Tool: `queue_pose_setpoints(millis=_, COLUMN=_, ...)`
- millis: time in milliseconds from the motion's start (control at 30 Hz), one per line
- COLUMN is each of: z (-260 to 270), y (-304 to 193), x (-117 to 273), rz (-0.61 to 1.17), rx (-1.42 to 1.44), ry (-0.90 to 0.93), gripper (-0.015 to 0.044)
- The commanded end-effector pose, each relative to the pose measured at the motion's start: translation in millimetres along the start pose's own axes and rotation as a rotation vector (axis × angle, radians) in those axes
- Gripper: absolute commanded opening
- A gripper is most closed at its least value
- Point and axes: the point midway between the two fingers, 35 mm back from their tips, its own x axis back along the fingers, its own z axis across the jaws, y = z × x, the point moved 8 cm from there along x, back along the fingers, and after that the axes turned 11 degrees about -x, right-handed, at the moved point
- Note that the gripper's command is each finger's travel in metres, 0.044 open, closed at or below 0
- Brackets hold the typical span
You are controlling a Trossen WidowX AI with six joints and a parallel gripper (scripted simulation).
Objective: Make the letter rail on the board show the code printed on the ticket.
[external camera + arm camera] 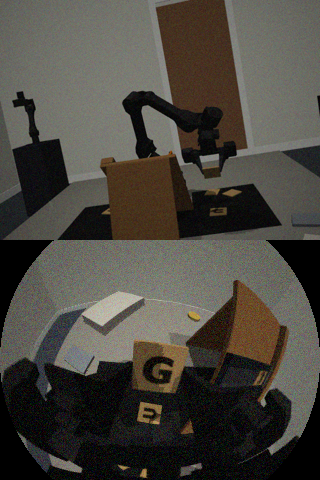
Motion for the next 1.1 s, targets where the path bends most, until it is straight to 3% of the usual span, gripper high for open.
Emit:
queue_pose_setpoints(millis=0, z=-1, y=-2, x=-5, rz=-0.003, rx=0.013, ry=-0.001, gripper=0.0)
queue_pose_setpoints(millis=1067, z=-15, y=1, x=-5, rz=-0.002, rx=0.014, ry=-0.002, gripper=0.0)
